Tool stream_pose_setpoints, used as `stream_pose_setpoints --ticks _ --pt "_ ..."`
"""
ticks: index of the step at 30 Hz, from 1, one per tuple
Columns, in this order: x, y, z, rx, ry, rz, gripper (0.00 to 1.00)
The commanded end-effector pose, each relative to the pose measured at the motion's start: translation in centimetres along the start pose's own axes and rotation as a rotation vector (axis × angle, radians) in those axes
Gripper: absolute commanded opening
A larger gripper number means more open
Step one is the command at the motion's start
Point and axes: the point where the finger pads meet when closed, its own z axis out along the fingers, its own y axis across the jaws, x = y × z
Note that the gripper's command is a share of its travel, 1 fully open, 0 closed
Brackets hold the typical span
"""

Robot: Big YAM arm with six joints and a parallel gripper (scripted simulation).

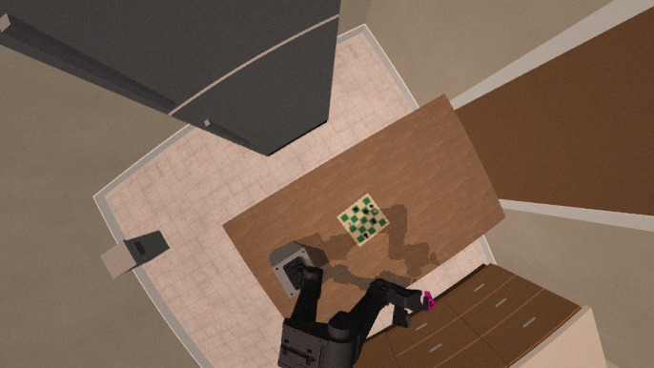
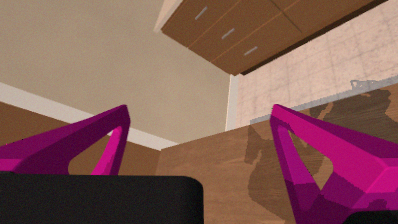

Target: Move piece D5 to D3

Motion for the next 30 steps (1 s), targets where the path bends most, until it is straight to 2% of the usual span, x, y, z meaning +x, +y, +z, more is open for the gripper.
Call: stream_pose_setpoints --ticks 1,17,18,20,21,23,26,27,29,30 --pt "-0.1 0.4 0.1 -0.007 -0.003 0.003 1.0" --pt "-0.1 0.4 0.1 -0.007 -0.003 0.003 1.0" --pt "-0.4 1.7 0.5 -0.034 -0.012 0.006 1.0" --pt "0.5 1.8 0.1 -0.025 0.016 -0.013 1.0" --pt "1.0 1.7 -0.2 -0.018 0.033 -0.022 1.0" --pt "3.1 0.6 -1.0 0.024 0.097 -0.06 1.0" --pt "8.2 -1.0 -3.3 0.108 0.265 -0.16 1.0" --pt "8.1 0.3 -2.7 0.087 0.254 -0.151 1.0" --pt "12.4 -2.1 -5.9 0.166 0.417 -0.253 1.0" --pt "12.4 -2.1 -5.9 0.169 0.413 -0.254 1.0"
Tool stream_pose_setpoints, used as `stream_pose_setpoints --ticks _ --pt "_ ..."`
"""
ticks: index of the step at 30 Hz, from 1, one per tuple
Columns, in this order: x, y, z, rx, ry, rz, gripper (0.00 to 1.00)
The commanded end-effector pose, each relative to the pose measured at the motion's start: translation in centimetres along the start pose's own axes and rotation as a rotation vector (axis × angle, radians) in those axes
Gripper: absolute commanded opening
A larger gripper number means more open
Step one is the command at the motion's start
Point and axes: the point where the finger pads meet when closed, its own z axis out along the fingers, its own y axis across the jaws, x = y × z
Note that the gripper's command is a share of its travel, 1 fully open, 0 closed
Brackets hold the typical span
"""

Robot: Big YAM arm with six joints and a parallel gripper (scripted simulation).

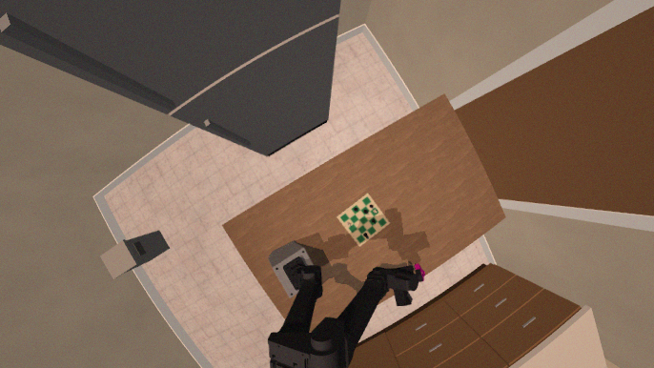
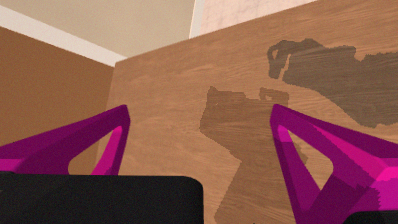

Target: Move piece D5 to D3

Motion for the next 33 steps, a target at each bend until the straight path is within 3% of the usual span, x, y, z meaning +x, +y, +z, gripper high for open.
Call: stream_pose_setpoints --ticks 1,4,6,7,8,9,10,11,13,14,16,17,19,21,25,29,33 --pt "5.2 -0.8 -1.7 0.089 0.16 -0.143 1.0" --pt "4.9 0.0 -1.4 0.079 0.149 -0.14 1.0" --pt "10.6 -3.2 -4.6 0.17 0.346 -0.271 1.0" --pt "10.6 -3.1 -4.6 0.17 0.346 -0.271 1.0" --pt "12.8 -3.6 -6.1 0.196 0.434 -0.334 1.0" --pt "12.5 -2.0 -5.6 0.173 0.418 -0.326 1.0" --pt "14.8 -3.4 -7.6 0.208 0.515 -0.393 1.0" --pt "14.7 -3.3 -7.5 0.208 0.512 -0.393 1.0" --pt "18.1 -7.2 -12.1 0.288 0.686 -0.526 1.0" --pt "18.0 -6.8 -11.9 0.285 0.682 -0.53 1.0" --pt "20.0 -8.2 -15.4 0.319 0.819 -0.636 1.0" --pt "19.9 -8.0 -15.3 0.319 0.812 -0.637 1.0" --pt "20.9 -10.0 -18.3 0.358 0.919 -0.723 1.0" --pt "20.9 -10.0 -18.3 0.358 0.919 -0.723 1.0" --pt "21.5 -10.9 -20.7 0.379 1.002 -0.797 1.0" --pt "21.2 -11.5 -20.4 0.406 0.996 -0.795 1.0" --pt "21.2 -11.5 -20.4 0.405 0.997 -0.796 1.0"
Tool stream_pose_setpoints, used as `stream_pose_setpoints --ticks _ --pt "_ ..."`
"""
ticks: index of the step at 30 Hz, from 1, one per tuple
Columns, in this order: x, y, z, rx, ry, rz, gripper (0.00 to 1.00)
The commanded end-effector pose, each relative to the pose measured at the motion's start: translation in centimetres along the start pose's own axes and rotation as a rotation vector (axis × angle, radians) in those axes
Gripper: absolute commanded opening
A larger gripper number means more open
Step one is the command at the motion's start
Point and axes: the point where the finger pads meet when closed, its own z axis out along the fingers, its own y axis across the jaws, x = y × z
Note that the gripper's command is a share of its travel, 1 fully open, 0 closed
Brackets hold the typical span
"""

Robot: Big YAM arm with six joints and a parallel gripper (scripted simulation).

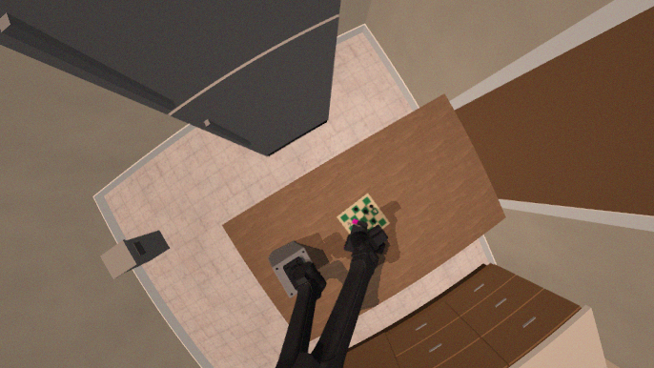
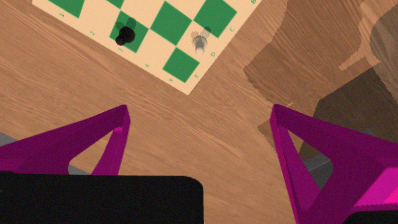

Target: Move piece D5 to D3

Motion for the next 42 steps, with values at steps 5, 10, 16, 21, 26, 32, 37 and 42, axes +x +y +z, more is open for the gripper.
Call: stream_pose_setpoints --ticks 5,10,16,21,26,32,37,42 --pt "-0.8 0.5 -0.6 -0.007 -0.011 -0.005 1.0" --pt "-0.7 0.4 -0.4 -0.002 -0.007 -0.017 1.0" --pt "-0.4 0.0 0.9 0.001 -0.005 -0.206 1.0" --pt "-0.5 0.2 1.9 -0.002 -0.006 -0.473 1.0" --pt "-0.4 0.1 3.2 0.004 -0.003 -0.726 1.0" --pt "-0.3 0.1 4.9 0.014 0.0 -1.007 1.0" --pt "-0.2 0.0 5.7 0.02 0.007 -1.239 1.0" --pt "-0.6 0.5 5.1 0.011 -0.017 -1.442 1.0"
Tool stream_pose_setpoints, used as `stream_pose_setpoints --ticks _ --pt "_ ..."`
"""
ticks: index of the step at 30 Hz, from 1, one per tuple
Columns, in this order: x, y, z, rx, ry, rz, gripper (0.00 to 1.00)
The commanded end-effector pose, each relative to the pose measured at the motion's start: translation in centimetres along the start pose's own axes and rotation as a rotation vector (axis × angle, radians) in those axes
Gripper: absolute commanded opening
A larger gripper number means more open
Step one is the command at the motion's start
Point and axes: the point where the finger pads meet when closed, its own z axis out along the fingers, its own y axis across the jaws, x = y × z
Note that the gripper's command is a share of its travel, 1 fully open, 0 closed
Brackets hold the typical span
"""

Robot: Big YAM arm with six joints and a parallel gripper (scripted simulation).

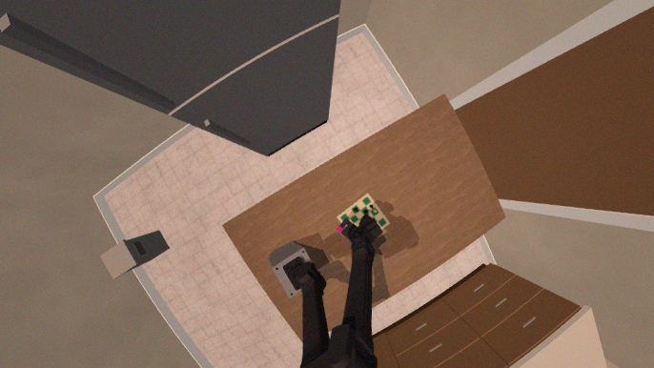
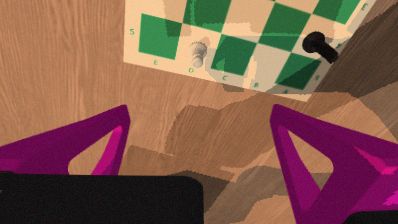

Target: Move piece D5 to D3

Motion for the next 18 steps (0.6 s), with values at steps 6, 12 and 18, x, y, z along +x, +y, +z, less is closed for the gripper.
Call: stream_pose_setpoints --ticks 6,12,18 --pt "-1.38 -0.4 -0.31 0.0 -0.071 -0.359 0.33" --pt "-1.61 -0.49 -0.38 0.002 -0.075 -0.359 0.33" --pt "-1.67 -0.33 -0.39 0.001 -0.076 -0.364 0.33"
